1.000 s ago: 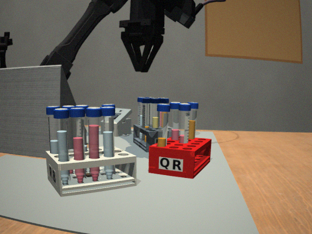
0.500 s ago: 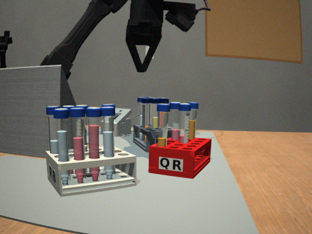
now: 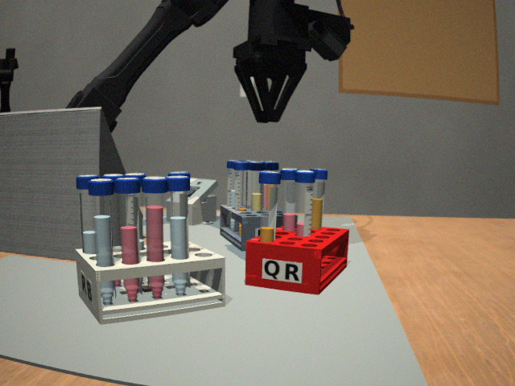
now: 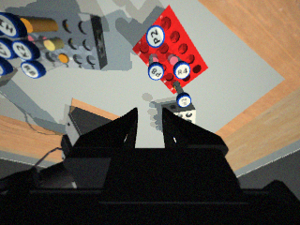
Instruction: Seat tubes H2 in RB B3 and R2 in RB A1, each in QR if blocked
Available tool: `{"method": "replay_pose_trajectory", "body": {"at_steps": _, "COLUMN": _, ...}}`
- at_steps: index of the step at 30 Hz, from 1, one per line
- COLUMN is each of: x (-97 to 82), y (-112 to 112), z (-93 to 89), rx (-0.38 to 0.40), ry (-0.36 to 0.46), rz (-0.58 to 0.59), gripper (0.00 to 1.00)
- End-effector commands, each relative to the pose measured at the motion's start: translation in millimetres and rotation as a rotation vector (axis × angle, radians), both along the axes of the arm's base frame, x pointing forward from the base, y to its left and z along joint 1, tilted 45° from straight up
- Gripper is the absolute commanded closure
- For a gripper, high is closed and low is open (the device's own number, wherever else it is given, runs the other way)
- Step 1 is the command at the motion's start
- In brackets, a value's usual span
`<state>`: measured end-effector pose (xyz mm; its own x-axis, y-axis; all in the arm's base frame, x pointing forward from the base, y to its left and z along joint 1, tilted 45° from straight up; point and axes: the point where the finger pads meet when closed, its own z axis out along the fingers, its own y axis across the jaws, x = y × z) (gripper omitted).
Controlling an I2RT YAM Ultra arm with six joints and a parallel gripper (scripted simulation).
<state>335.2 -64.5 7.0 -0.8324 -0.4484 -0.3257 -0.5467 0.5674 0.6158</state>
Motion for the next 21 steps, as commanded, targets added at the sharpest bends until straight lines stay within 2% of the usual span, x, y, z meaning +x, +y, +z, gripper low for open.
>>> {"method": "replay_pose_trajectory", "body": {"at_steps": 1, "x": 16.8, "y": -1.0, "z": 6.3, "rx": 0.022, "ry": 0.005, "rz": -0.029, "gripper": 0.7}}
{"method": "replay_pose_trajectory", "body": {"at_steps": 5, "x": 34.2, "y": 2.1, "z": 8.3, "rx": 0.022, "ry": 0.005, "rz": -0.029, "gripper": 0.7}}
{"method": "replay_pose_trajectory", "body": {"at_steps": 8, "x": 32.5, "y": -5.8, "z": 14.4, "rx": 0.015, "ry": -0.009, "rz": -0.049, "gripper": 0.7}}
{"method": "replay_pose_trajectory", "body": {"at_steps": 10, "x": 22.2, "y": -1.5, "z": 15.6, "rx": 0.025, "ry": 0.009, "rz": -0.048, "gripper": 0.7}}
{"method": "replay_pose_trajectory", "body": {"at_steps": 13, "x": 20.2, "y": -1.8, "z": 15.7, "rx": 0.026, "ry": 0.002, "rz": -0.041, "gripper": 0.7}}
{"method": "replay_pose_trajectory", "body": {"at_steps": 15, "x": 20.2, "y": -1.8, "z": 15.7, "rx": 0.026, "ry": 0.002, "rz": -0.041, "gripper": 0.7}}
{"method": "replay_pose_trajectory", "body": {"at_steps": 16, "x": 30.3, "y": -7.6, "z": 21.5, "rx": 0.007, "ry": -0.037, "rz": -0.039, "gripper": 0.7}}
{"method": "replay_pose_trajectory", "body": {"at_steps": 21, "x": 29.1, "y": -8.8, "z": 19.3, "rx": 0.01, "ry": -0.032, "rz": -0.038, "gripper": 0.7}}
